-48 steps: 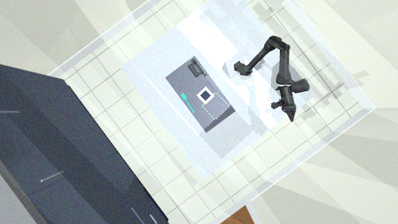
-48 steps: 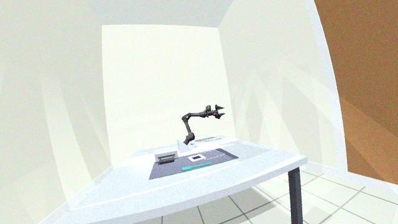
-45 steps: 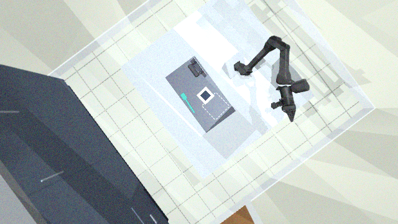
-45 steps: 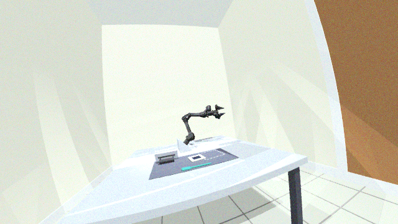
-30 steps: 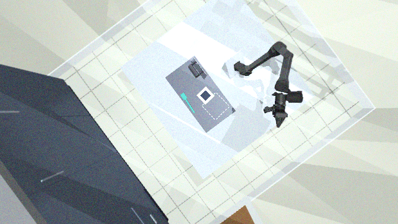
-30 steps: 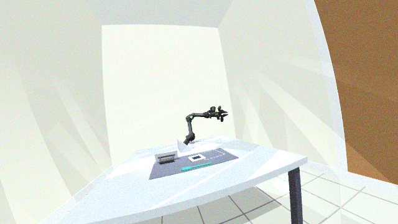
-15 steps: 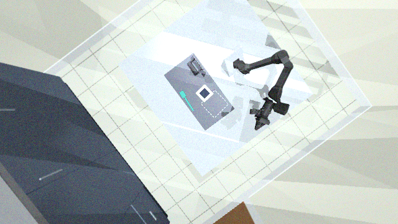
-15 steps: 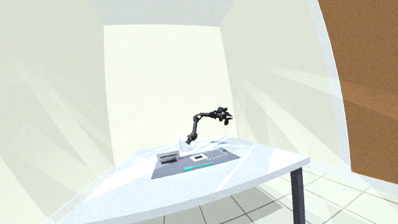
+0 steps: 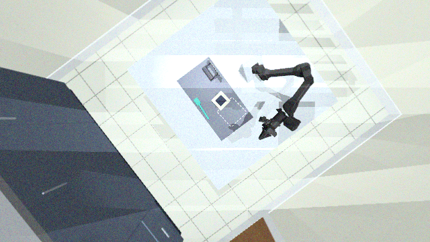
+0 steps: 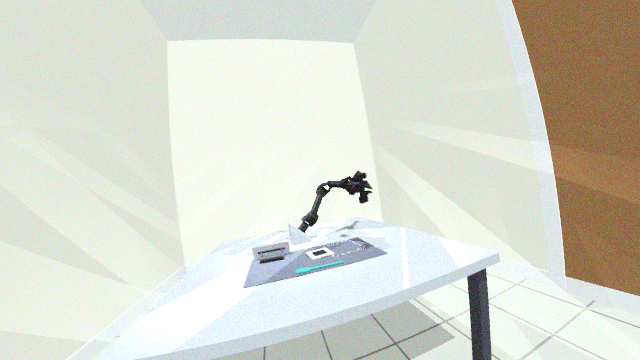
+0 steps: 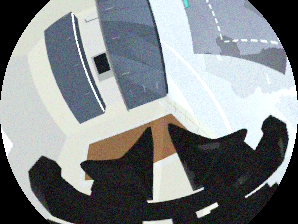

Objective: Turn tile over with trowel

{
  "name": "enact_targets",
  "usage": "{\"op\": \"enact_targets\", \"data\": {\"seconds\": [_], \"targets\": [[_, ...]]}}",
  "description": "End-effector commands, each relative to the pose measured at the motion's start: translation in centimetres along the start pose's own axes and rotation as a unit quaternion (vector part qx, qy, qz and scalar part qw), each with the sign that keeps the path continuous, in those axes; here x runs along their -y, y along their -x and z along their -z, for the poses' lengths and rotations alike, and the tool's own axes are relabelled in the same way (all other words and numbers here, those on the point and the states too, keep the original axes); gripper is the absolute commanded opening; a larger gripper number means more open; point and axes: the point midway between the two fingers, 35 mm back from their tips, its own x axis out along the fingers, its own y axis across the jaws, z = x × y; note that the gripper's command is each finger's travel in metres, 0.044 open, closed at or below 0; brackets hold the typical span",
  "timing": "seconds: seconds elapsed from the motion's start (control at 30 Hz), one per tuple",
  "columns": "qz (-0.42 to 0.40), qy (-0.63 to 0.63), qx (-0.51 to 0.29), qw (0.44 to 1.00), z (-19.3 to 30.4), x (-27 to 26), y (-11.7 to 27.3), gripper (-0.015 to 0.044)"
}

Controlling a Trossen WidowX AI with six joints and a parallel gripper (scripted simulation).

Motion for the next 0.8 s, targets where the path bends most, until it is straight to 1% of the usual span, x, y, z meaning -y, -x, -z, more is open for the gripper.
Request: {"op": "enact_targets", "data": {"seconds": [0.0,0.13,0.4,0.63,0.77], "targets": [[0.000,0.015,0.034,0.999,-1.7,-0.5,-1.2,0.0100],[0.015,0.024,0.072,0.997,-4.2,-0.6,-2.8,0.0100],[0.067,0.039,0.185,0.980,-12.8,-1.0,-6.3,0.0100],[0.116,0.029,0.280,0.952,-21.2,-1.3,-7.5,0.0100],[0.137,0.014,0.319,0.937,-25.0,-1.5,-7.5,0.0100]]}}
